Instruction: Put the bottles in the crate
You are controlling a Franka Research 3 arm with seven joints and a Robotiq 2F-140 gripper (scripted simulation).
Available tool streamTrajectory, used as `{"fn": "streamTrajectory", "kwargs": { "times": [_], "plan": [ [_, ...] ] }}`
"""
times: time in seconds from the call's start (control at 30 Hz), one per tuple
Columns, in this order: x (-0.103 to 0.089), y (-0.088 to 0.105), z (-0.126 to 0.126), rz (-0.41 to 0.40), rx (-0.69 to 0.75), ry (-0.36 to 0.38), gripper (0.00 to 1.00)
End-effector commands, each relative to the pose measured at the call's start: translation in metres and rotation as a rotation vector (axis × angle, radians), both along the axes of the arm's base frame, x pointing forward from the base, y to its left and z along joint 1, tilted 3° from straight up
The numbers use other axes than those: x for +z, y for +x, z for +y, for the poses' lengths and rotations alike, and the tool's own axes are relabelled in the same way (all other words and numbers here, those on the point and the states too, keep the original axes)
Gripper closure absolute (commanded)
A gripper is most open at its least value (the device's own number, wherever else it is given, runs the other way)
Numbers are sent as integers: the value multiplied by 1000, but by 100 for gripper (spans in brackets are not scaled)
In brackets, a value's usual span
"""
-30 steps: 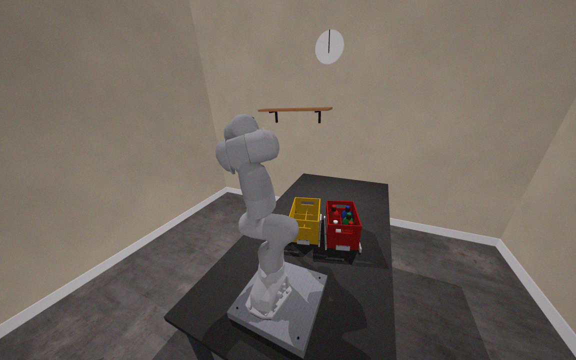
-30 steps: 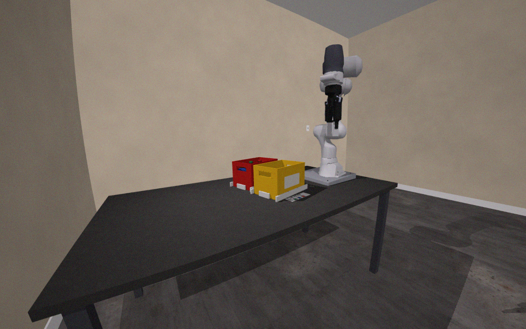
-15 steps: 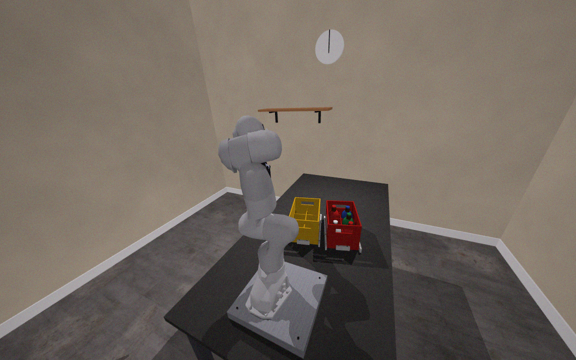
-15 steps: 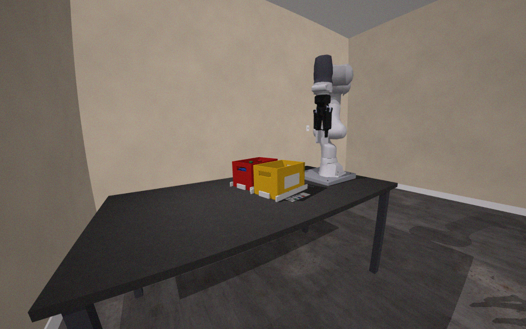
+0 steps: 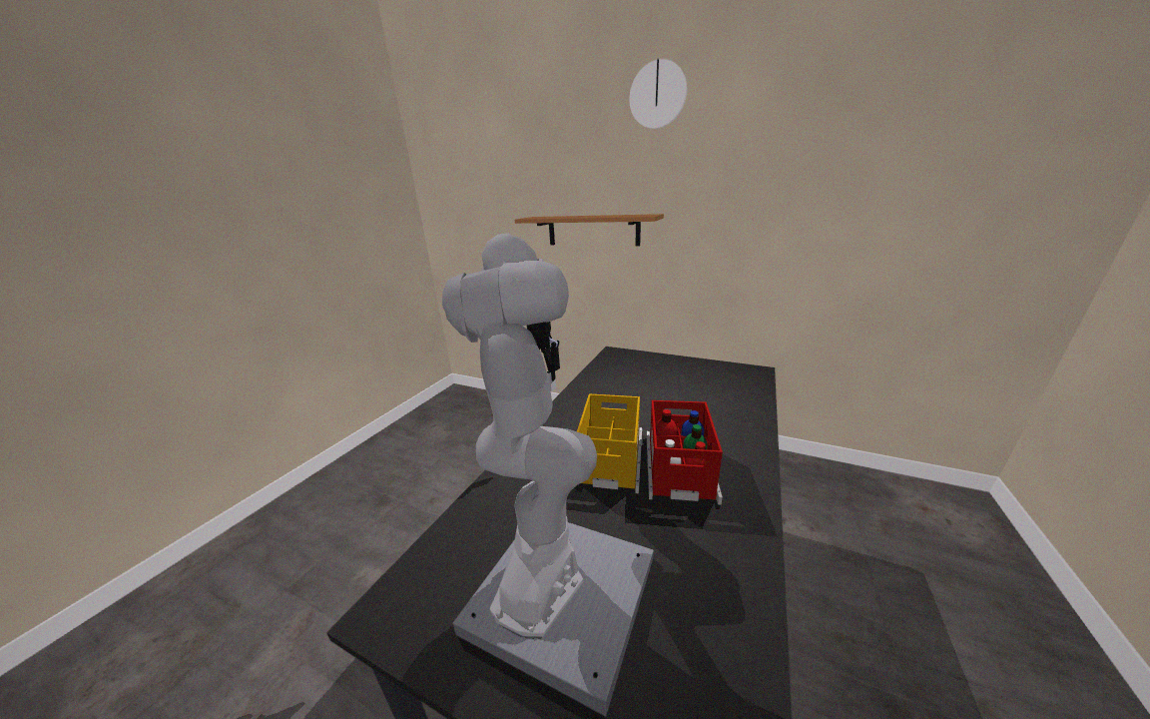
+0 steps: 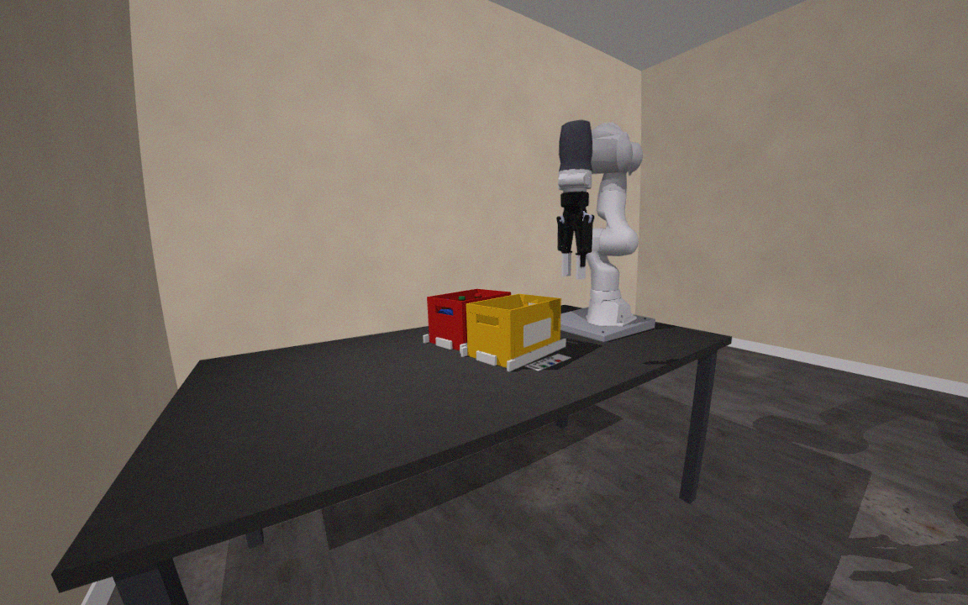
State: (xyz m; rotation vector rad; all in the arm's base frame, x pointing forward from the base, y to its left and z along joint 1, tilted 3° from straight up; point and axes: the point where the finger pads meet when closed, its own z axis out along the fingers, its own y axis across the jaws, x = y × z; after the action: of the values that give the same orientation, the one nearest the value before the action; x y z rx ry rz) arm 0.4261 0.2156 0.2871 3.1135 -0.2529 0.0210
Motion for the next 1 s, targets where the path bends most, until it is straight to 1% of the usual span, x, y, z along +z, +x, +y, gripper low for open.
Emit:
{"fn": "streamTrajectory", "kwargs": {
  "times": [0.0, 0.23, 0.3, 0.47, 0.97],
  "plan": [
    [-9, 11, -10, -20, 155, 17, 62],
    [-30, 23, -36, -24, 218, 22, 62],
    [-30, 23, -36, -24, 218, 22, 62],
    [-44, 31, -54, -36, 287, 31, 62],
    [-45, 31, -54, -37, 292, 31, 62]
  ]
}}
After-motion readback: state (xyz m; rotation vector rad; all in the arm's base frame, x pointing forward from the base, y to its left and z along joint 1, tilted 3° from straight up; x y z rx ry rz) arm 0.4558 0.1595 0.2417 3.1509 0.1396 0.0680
